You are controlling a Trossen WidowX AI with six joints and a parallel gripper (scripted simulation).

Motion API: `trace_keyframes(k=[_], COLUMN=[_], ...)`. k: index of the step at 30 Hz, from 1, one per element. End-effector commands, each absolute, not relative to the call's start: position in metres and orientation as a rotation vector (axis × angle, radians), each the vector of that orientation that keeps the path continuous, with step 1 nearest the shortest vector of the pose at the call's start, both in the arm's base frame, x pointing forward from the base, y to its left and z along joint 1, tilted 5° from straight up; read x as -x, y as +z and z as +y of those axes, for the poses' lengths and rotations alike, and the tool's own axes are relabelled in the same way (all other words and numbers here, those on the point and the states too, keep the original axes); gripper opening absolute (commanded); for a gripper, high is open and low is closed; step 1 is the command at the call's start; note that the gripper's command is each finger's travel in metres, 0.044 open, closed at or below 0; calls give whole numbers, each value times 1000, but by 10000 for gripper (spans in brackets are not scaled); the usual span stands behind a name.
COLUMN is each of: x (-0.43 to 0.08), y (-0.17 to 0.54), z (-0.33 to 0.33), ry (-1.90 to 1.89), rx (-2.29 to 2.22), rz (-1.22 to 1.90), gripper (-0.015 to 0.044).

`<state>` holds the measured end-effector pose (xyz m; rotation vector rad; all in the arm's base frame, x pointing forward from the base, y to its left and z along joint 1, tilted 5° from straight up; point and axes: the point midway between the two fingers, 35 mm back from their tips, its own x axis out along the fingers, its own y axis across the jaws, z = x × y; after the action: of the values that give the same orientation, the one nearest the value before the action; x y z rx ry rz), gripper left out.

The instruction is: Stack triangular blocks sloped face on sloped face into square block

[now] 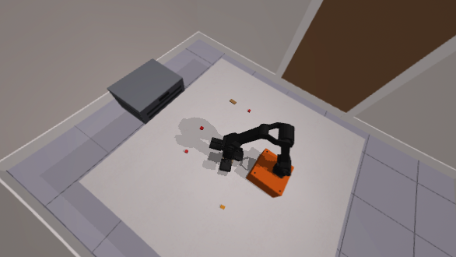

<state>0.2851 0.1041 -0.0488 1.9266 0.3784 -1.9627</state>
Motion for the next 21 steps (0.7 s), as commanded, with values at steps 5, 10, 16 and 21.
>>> trace_keyframes(k=[5,10,16,21], x=[-285,-285,-284,-285], y=[-49,-50,-51,-50], z=[105,105,104,104], ry=[-1963,-1963,-1963,-1963], rx=[-1925,-1925,-1925,-1926], rz=[387,387,387,379], gripper=[0,0,0,0])
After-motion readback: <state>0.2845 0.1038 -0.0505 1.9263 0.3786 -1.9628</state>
